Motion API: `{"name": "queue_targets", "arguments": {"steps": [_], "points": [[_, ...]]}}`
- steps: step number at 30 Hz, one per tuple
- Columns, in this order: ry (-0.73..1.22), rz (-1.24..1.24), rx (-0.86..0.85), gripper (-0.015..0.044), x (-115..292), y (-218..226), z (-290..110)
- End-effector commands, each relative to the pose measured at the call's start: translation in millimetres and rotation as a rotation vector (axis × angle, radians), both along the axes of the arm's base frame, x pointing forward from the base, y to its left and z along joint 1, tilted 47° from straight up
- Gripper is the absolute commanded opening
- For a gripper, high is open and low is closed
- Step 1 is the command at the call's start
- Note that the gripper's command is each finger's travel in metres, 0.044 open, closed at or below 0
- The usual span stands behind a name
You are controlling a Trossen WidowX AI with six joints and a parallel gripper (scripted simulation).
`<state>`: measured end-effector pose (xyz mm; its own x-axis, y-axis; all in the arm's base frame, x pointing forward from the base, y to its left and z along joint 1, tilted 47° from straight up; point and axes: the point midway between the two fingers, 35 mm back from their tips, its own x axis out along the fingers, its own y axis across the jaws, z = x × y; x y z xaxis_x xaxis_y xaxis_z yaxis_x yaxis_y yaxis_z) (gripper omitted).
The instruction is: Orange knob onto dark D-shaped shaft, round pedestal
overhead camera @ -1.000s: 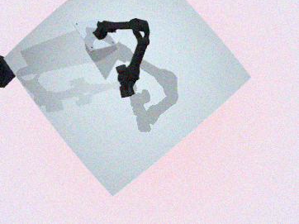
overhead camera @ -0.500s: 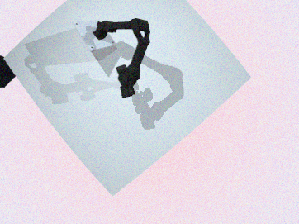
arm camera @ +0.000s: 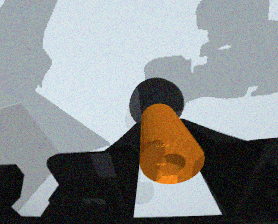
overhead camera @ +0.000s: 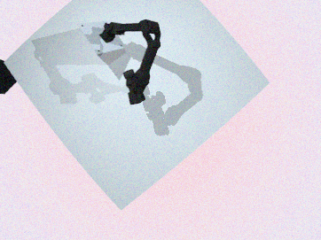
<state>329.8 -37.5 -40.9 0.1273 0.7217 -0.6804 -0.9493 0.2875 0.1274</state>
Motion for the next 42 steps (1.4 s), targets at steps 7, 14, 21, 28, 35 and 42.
{"name": "queue_targets", "arguments": {"steps": [7, 14, 21, 28, 35, 42], "points": [[-0.094, 0.084, -0.02, 0.0, 2.5, 0.0, -0.7], [-0.094, 0.084, -0.02, 0.0, 1.2, 1.4, -2.3], [-0.094, 0.084, -0.02, 0.0, 0.6, -0.5, 0.1], [-0.157, 0.144, -0.031, 0.0, 1.2, -1.7, 1.8], [-0.245, 0.227, -0.047, 0.0, 4.2, -1.7, 0.6], [-0.245, 0.227, -0.047, 0.0, 3.2, -0.4, -0.4]]}}
